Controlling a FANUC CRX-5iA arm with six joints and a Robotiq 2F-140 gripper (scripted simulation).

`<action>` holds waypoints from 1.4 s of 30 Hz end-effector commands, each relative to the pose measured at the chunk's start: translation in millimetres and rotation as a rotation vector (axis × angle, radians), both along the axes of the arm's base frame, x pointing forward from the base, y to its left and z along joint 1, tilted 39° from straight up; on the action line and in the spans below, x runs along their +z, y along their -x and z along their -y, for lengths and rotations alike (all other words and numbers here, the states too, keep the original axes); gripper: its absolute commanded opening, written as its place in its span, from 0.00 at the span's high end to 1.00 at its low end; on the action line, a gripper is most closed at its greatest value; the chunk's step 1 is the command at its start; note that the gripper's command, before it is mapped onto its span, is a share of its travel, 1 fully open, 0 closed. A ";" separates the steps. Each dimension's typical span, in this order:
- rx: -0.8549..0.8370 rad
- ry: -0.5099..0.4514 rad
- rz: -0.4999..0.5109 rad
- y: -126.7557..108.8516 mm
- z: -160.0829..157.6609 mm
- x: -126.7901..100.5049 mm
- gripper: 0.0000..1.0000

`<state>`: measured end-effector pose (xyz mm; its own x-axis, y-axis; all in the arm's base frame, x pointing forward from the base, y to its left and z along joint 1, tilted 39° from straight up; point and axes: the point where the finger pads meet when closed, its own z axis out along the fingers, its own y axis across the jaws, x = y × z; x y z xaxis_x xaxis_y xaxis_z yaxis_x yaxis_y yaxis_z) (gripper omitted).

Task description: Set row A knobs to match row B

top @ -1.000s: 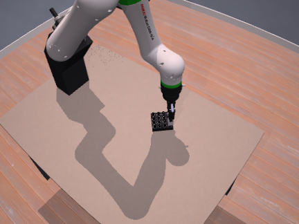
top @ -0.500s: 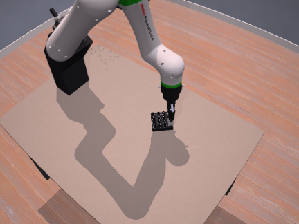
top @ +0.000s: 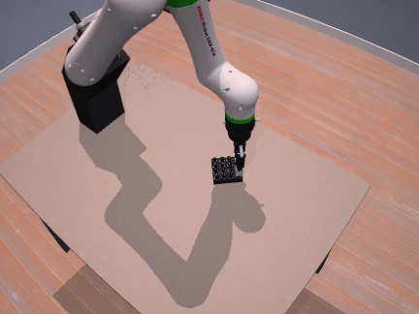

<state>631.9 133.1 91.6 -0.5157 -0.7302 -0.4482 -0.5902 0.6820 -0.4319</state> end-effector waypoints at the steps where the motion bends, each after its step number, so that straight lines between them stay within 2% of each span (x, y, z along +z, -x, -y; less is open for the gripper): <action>1: 0.000 0.000 0.000 -0.1 -0.1 0.2 0.88; 42: 0.000 0.000 0.000 -8.7 -0.6 -10.8 0.88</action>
<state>640.4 133.7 80.9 -0.5158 -0.7303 -0.4479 -0.5906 0.6819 -0.4316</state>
